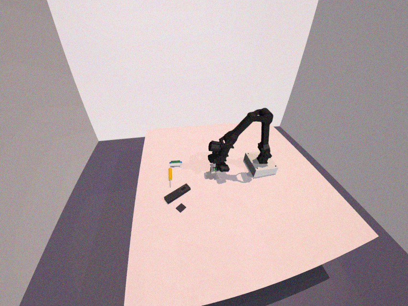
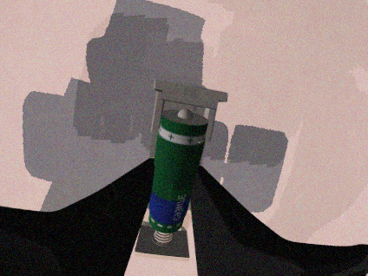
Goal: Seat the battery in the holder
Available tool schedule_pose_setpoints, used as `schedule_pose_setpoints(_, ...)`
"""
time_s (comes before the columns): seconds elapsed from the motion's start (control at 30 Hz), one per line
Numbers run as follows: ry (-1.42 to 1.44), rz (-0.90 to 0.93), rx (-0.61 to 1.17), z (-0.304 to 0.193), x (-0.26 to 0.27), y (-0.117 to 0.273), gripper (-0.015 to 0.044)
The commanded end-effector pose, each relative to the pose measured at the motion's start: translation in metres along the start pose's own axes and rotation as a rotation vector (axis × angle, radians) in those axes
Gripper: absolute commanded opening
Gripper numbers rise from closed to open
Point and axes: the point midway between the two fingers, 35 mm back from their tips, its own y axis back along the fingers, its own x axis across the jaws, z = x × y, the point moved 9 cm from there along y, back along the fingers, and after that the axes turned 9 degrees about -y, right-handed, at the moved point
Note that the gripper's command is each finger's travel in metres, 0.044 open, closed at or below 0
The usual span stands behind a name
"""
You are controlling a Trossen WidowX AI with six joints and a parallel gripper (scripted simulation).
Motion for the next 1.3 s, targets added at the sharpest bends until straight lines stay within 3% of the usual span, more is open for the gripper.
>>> schedule_pose_setpoints(0.0,-0.004,-0.011,0.048,-0.001,0.000,-0.004,0.0069)
schedule_pose_setpoints(1.27,0.000,-0.031,0.227,0.021,0.002,-0.007,0.0069)
